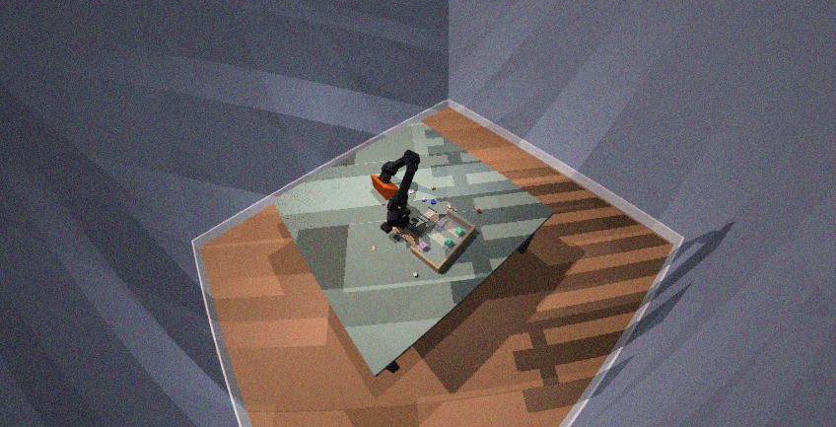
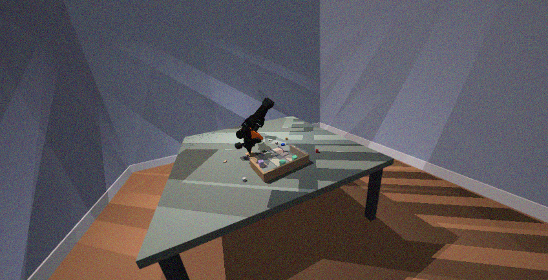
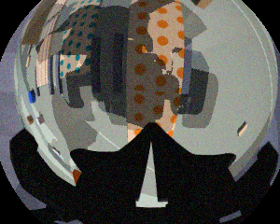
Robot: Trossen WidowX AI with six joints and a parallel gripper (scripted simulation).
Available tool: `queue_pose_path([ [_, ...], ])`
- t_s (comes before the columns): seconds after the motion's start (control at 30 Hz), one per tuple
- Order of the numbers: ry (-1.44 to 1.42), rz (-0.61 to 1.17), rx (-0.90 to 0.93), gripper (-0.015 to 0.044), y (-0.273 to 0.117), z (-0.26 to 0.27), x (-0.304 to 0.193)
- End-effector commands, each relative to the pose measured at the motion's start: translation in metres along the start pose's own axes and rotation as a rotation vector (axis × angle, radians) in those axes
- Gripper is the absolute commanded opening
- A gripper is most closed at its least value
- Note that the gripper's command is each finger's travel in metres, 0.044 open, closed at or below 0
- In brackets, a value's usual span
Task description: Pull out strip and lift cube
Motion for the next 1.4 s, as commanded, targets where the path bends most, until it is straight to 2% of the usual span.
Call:
queue_pose_path([
  [0.0,0.007,0.029,0.000,0.0000,0.007,-0.002,-0.013],
  [1.37,0.009,0.031,-0.002,0.0000,0.005,-0.015,-0.076],
])
Point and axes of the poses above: the point midway between the two fingers, 35 mm back from their tips, its own y axis out along the fingers, its own z axis across the jaws, x = y × z, the point moved 3 cm from there along -y, back along the fingers, and after that the axes turned 11 degrees about y, right-handed, at the moved point
